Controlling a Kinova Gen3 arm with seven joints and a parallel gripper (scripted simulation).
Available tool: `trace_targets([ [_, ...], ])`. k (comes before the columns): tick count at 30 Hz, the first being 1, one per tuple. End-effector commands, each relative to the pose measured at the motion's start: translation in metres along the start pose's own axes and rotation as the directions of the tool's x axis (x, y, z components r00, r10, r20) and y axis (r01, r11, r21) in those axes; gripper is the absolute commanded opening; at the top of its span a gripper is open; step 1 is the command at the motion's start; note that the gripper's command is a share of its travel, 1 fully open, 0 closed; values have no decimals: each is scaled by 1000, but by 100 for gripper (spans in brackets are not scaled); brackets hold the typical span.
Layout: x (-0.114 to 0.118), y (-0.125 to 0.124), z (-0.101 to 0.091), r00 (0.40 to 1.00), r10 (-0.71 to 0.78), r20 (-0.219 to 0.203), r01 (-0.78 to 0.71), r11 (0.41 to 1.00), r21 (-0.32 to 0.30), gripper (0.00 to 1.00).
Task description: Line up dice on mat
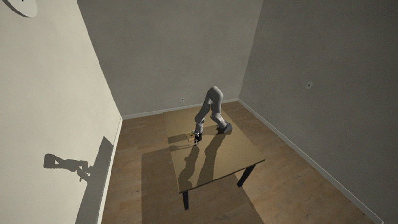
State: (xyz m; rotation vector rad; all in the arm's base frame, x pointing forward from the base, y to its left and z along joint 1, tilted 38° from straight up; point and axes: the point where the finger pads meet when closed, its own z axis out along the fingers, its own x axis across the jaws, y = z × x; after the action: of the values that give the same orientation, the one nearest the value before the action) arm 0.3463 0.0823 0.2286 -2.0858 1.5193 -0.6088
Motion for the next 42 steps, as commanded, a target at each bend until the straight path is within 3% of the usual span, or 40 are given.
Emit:
trace_targets([
  [1,-1,1,3,1000,3,8,-3,1000,-5,64],
  [6,-1,1,11,1000,7,28,-6,1000,-21,64],
  [12,-1,1,17,1000,-1,22,1,1000,-27,64],
  [42,-1,1,19,1000,0,19,1,1000,-28,64],
])
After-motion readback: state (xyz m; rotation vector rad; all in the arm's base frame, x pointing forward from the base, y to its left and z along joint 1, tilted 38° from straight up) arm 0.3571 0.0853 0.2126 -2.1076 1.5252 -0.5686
